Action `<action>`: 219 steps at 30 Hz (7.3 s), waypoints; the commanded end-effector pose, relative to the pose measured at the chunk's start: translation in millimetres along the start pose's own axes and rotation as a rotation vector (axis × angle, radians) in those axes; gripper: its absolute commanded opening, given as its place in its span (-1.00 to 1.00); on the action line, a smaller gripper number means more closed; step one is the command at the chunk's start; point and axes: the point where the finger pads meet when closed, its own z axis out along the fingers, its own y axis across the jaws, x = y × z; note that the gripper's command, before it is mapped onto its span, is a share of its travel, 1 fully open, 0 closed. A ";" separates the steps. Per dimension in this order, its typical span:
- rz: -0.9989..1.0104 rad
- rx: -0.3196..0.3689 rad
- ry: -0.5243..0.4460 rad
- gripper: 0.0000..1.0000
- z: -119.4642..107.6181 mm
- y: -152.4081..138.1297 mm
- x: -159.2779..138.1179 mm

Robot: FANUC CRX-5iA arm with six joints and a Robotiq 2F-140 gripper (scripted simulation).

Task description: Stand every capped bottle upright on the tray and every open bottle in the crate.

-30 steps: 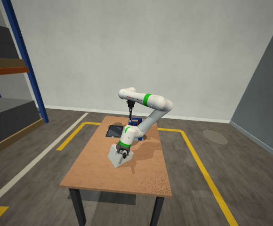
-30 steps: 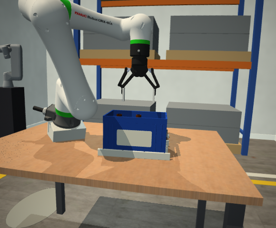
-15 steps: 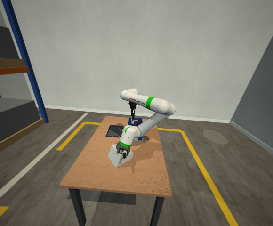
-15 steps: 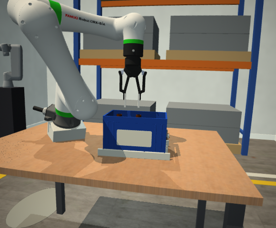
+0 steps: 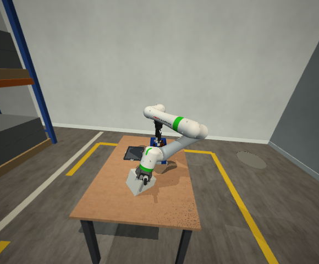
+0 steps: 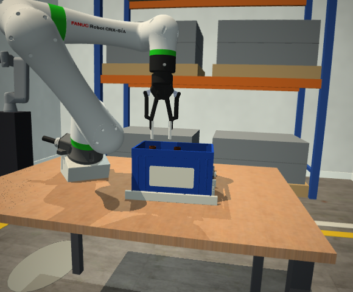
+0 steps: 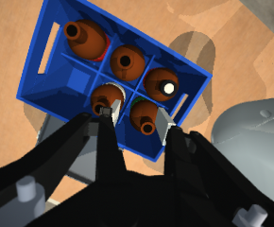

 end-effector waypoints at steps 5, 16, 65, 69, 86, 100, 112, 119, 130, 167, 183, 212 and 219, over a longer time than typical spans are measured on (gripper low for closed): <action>-0.074 0.001 -0.002 -0.24 0.9 14.4 12.4; -0.202 0.001 0.000 -0.24 3.3 38.2 35.2; -0.485 0.002 -0.002 -0.24 18.8 47.7 44.3; -0.485 0.002 -0.002 -0.24 26.1 47.5 44.0; -0.485 0.002 -0.002 -0.24 46.3 47.7 44.3; -0.485 0.002 -0.002 -0.24 59.7 47.7 44.3; -0.486 0.002 -0.002 -1.00 64.9 47.7 44.2; -0.486 0.002 -0.002 -1.00 64.9 47.7 44.2; -0.486 0.002 -0.002 -1.00 64.9 47.6 44.3; -0.486 0.002 -0.002 -1.00 64.8 47.5 44.3; -0.485 0.002 -0.002 -1.00 38.1 47.5 44.3; -0.485 0.002 -0.004 -1.00 -39.7 47.6 44.7; -0.485 0.002 -0.003 -1.00 -63.1 47.7 44.4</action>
